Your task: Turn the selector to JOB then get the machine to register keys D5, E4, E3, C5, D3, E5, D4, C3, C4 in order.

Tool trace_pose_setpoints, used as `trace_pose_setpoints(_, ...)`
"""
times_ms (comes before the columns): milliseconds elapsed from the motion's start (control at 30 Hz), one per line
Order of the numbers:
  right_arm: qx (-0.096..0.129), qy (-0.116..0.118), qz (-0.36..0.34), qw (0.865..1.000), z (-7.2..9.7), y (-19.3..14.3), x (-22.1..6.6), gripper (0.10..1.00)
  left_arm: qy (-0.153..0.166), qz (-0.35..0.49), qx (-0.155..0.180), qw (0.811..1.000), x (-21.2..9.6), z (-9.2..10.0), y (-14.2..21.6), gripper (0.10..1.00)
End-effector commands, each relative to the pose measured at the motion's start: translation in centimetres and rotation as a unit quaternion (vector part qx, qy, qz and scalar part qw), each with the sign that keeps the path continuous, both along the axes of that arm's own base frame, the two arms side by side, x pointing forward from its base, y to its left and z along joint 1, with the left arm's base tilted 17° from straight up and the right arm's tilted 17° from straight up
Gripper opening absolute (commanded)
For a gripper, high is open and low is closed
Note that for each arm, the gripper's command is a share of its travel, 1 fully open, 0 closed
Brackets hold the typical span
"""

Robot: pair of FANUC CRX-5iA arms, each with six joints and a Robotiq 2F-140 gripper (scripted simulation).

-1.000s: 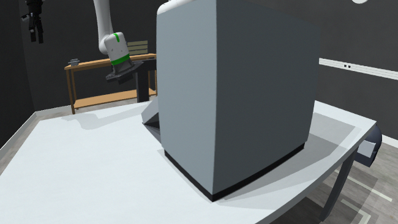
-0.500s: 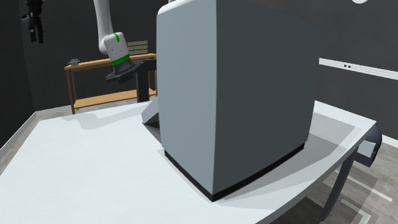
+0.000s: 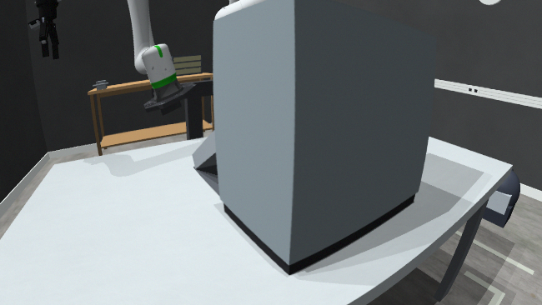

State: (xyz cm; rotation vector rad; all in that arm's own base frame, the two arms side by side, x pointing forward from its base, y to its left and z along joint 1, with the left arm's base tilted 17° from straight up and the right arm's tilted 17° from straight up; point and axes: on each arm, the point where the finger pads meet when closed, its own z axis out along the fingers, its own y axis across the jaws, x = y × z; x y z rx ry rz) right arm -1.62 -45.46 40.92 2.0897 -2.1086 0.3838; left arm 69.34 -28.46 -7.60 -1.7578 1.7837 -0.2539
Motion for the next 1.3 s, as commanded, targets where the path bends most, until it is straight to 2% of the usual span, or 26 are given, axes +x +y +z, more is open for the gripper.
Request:
trace_pose_setpoints(0,-0.001,0.000,0.000,1.000,0.08,0.00,-0.02,1.000,-0.001,0.000,-0.001,1.000,0.05,0.12,-0.08,0.099)
trace_pose_setpoints(1267,-0.001,0.000,0.000,1.000,0.08,0.00,-0.02,1.000,-0.001,0.000,-0.001,1.000,0.56,-0.62,0.18,0.099)
